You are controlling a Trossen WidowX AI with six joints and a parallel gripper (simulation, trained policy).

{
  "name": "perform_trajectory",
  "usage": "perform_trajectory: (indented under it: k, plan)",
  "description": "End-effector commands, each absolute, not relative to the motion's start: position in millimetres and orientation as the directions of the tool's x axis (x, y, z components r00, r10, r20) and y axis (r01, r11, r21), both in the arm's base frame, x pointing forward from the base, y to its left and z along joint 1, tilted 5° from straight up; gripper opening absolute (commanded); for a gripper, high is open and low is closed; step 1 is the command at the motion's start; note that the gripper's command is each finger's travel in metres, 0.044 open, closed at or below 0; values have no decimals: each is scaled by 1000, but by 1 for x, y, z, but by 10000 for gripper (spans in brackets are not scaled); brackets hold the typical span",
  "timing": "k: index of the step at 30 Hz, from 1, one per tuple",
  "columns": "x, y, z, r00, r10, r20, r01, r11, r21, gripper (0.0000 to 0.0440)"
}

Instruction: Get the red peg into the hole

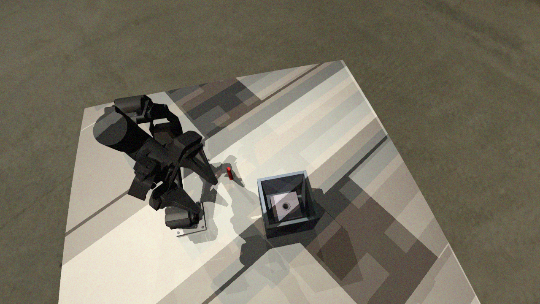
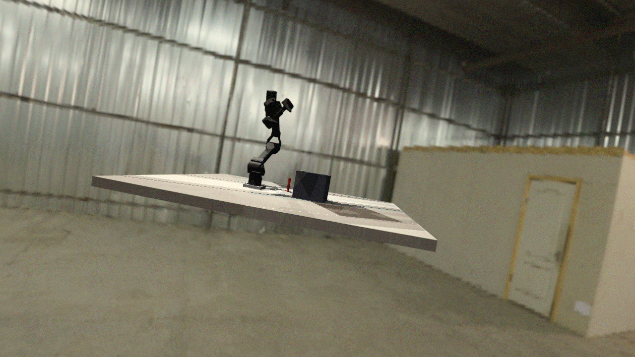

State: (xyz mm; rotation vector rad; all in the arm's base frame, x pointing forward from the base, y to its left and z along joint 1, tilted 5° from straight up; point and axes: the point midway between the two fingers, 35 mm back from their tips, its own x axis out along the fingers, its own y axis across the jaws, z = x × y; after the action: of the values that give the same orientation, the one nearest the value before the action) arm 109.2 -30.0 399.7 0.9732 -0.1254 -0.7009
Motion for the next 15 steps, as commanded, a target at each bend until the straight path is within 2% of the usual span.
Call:
perform_trajectory:
  k: [1,15]
  plan:
    - [113,-37,400,812,-533,-237,447,308,840,440]
    - [145,-43,384,903,-201,-379,396,48,917,440]
